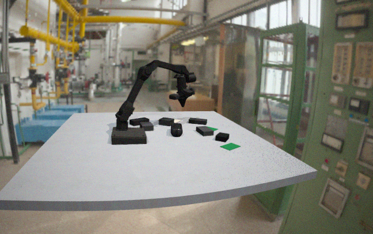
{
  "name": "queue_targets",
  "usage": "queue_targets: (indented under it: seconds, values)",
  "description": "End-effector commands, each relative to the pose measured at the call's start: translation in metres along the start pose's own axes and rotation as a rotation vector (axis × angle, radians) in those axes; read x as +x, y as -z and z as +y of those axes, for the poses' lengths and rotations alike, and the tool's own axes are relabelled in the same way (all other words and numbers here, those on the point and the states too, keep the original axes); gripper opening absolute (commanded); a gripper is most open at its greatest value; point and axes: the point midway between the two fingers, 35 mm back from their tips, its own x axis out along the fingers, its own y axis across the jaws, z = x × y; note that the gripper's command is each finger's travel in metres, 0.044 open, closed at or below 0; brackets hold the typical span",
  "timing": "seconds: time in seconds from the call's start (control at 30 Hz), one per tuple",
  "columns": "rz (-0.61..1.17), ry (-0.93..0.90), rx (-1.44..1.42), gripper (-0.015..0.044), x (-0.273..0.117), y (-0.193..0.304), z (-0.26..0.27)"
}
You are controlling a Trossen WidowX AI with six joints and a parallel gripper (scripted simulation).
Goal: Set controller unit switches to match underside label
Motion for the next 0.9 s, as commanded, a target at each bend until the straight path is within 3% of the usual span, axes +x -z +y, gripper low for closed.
queue_targets:
  seconds: [0.0,0.17,0.87]
  values:
    - [0.04,0.194,0.351,0.0,0.039,-0.046,-0.025]
    - [0.063,0.404,0.741,0.0,0.072,-0.087,-0.06]
    - [0.045,0.355,0.742,0.0,0.065,-0.091,-0.067]
